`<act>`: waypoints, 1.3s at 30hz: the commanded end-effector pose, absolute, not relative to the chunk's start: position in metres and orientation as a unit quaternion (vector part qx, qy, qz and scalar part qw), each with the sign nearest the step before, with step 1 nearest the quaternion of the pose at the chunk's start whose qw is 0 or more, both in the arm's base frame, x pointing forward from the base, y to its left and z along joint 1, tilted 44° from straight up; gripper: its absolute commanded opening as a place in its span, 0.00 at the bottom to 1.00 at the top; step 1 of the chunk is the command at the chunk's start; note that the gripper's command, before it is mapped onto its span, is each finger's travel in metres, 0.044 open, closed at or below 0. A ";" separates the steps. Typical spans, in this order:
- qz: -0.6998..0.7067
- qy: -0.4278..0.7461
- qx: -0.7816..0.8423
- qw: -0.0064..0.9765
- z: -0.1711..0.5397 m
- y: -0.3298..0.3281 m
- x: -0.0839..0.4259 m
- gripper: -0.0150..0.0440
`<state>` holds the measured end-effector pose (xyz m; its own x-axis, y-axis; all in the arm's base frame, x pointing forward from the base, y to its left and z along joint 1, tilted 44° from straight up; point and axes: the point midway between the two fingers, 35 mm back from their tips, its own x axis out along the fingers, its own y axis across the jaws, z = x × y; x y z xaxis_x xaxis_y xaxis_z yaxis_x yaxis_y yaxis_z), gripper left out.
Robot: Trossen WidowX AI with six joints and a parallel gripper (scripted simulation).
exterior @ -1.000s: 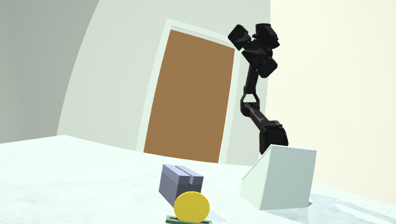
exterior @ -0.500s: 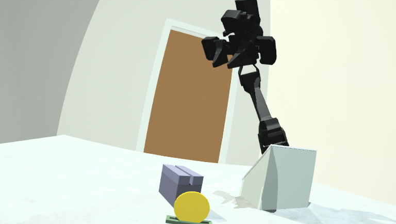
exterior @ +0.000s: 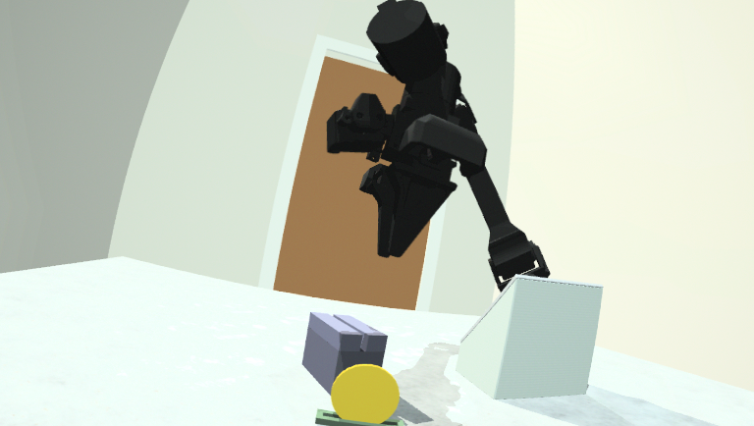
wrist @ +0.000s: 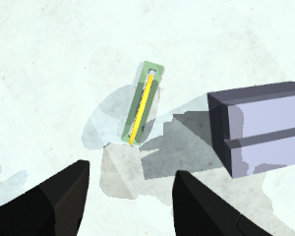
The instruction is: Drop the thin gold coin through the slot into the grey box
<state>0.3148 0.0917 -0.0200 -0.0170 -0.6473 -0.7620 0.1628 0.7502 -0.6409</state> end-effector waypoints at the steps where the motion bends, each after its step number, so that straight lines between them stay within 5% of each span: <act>1: -0.388 0.648 -0.134 0.641 -0.051 0.071 0.307 0.53; 39: -0.389 0.648 -0.135 0.641 -0.102 0.018 0.303 0.53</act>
